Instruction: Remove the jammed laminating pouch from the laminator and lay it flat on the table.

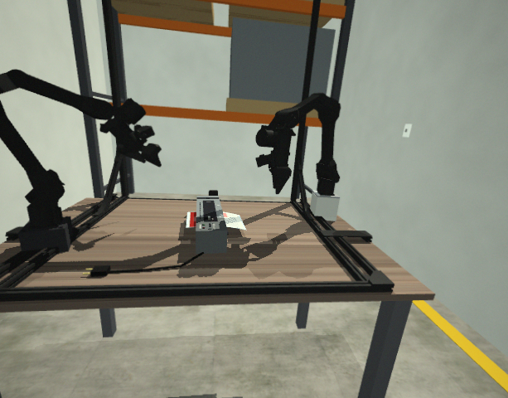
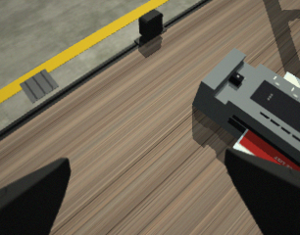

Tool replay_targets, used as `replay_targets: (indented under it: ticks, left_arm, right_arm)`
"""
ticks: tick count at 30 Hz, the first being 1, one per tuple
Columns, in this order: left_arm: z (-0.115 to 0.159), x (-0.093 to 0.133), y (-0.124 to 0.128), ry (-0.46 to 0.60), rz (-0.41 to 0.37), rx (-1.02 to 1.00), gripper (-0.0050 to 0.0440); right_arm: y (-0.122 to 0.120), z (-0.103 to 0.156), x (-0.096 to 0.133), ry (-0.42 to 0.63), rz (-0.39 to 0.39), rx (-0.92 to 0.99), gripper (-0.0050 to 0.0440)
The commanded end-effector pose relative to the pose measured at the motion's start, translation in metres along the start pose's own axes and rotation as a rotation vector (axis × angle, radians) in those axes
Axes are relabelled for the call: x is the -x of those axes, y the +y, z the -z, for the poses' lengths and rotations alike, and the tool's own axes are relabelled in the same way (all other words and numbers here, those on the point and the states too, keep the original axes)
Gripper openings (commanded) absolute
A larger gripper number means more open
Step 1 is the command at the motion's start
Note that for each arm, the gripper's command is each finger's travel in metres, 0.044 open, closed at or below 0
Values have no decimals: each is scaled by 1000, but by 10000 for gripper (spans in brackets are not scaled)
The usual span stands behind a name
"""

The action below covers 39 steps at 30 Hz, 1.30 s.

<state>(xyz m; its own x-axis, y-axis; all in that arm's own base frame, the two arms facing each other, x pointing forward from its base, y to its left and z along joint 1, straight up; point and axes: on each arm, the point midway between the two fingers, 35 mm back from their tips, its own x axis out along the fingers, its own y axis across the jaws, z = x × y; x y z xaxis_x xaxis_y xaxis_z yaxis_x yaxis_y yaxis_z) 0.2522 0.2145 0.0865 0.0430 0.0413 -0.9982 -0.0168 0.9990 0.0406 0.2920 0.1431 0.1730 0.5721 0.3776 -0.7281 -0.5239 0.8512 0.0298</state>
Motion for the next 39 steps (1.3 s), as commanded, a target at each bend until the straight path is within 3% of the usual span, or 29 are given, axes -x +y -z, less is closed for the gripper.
replay_targets:
  ticks: [1, 5, 8, 11, 12, 22, 28, 29, 32, 39]
  left_arm:
    - [1, 6, 1, -21, -17, 8, 440]
    - [1, 6, 1, -21, -17, 8, 440]
    - [1, 6, 1, -21, -17, 8, 440]
    - [1, 6, 1, -21, -17, 8, 440]
    - [-2, 6, 2, -20, -16, 0, 440]
    - [-2, 6, 2, -20, -16, 0, 440]
    - [-2, 6, 2, -20, -16, 0, 440]
    - [-9, -2, 1, -67, -34, -86, 265]
    - [-28, -20, -3, -191, -103, -331, 265]
    - [-61, -42, -25, -318, -263, -697, 265]
  right_arm:
    - [-37, 33, 0, 205, 73, -151, 440]
    - [-64, 73, 18, 411, 141, -303, 440]
    - [-64, 73, 18, 549, 184, -400, 440]
    - [-64, 73, 18, 549, 184, -400, 440]
    - [-60, 70, 17, 448, 173, -337, 440]
    - [-76, 94, 34, 706, 237, -512, 440]
    - [-76, 94, 34, 706, 237, -512, 440]
    - [-73, 93, 34, 680, 229, -493, 440]
    - [-73, 93, 34, 680, 229, -493, 440]
    - [-73, 93, 34, 680, 229, -493, 440]
